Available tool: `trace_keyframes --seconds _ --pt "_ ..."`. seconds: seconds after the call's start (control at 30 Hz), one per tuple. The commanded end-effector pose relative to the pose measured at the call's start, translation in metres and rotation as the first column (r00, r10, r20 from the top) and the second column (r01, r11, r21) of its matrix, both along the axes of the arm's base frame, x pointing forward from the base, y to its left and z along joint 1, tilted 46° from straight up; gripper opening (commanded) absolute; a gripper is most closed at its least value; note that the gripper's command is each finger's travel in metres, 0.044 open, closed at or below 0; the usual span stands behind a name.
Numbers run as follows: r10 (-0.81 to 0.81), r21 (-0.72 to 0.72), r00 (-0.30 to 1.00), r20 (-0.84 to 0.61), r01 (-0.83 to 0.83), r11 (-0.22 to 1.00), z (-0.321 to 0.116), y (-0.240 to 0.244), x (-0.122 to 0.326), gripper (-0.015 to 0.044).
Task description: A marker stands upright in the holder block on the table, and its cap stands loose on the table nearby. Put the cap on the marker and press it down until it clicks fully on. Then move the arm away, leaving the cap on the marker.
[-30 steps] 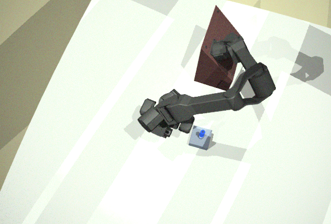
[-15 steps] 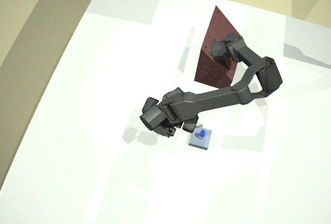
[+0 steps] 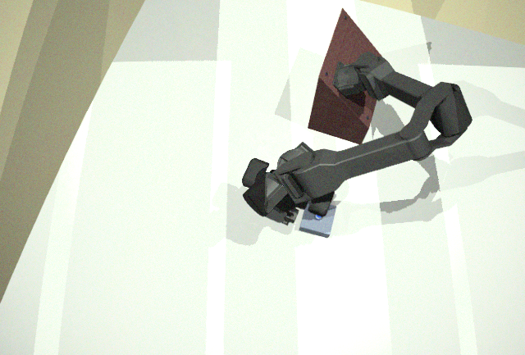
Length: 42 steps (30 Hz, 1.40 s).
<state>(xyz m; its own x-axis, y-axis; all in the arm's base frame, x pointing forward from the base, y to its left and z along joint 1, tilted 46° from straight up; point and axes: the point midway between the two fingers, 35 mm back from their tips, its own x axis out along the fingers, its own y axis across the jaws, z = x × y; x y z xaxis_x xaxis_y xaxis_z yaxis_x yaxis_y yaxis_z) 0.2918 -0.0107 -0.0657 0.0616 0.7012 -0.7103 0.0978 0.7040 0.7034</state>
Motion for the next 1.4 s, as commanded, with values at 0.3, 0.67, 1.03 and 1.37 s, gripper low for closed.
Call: trace_keyframes --seconds 0.3,0.67,1.03,1.37 --pt "-0.003 0.006 1.0 -0.002 0.003 1.0 0.04 0.016 0.0 0.0" --pt "-0.003 0.009 1.0 -0.002 0.003 1.0 0.071 0.03 -0.005 0.0" --pt "-0.002 0.011 1.0 -0.002 0.003 1.0 0.079 0.04 -0.008 0.0" --pt "-0.003 0.01 1.0 -0.002 0.003 1.0 0.072 0.046 -0.006 0.0"
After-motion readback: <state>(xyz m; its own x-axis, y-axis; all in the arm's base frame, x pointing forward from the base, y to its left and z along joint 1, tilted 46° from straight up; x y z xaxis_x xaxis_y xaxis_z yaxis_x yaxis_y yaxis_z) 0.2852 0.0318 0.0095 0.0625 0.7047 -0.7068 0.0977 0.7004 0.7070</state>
